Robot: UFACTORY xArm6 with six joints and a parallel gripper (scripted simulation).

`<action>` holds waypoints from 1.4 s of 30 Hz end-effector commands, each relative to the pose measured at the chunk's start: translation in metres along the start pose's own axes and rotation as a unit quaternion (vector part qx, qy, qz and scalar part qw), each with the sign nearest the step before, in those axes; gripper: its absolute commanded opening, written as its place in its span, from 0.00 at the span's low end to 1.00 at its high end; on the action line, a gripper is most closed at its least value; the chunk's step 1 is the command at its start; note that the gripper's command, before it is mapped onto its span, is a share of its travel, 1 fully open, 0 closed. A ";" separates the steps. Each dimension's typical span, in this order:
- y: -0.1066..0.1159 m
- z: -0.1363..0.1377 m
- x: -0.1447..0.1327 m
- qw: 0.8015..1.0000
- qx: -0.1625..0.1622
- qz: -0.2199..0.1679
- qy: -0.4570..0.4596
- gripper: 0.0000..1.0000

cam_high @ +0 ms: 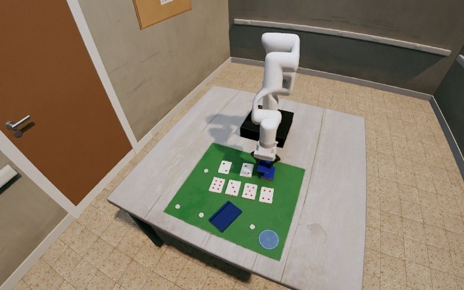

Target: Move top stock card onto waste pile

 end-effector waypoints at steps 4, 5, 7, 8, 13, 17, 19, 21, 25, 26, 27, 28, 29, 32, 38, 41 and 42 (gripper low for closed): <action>0.001 0.028 0.003 1.000 0.001 0.002 0.007 0.73; 0.001 0.034 0.004 1.000 0.001 0.002 0.008 0.73; 0.001 0.046 0.005 1.000 0.001 0.002 0.011 0.73; 0.001 0.052 0.005 1.000 0.001 0.002 0.012 0.73; 0.001 0.077 0.007 1.000 0.001 0.002 0.018 0.73; 0.001 0.089 0.008 1.000 0.001 0.002 0.021 0.73; 0.001 0.091 0.008 1.000 0.001 0.002 0.021 0.73; 0.001 0.092 0.008 1.000 0.001 0.002 0.021 0.73; 0.001 0.093 0.008 1.000 0.001 0.002 0.022 0.73; 0.001 0.093 0.008 1.000 0.001 0.002 0.022 0.73; 0.001 0.093 0.008 1.000 0.001 0.002 0.022 0.73; 0.001 0.093 0.008 1.000 0.001 0.002 0.022 0.73; 0.001 0.093 0.008 1.000 0.001 0.002 0.022 0.73; 0.001 0.093 0.008 1.000 0.001 0.002 0.022 0.73; 0.001 0.093 0.008 1.000 0.001 0.002 0.022 0.73; 0.000 0.093 0.008 1.000 0.001 0.002 0.022 0.73; 0.000 0.093 0.008 1.000 0.001 0.002 0.022 0.73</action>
Point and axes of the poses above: the point where the finger pads meet when closed, its own y axis back along the fingers, its own z axis across the jaws, x = y × z, the point moved 3 cm from there along y, back along the fingers, and after that the axes turned 1 degree about -y, right-handed, at the moved point
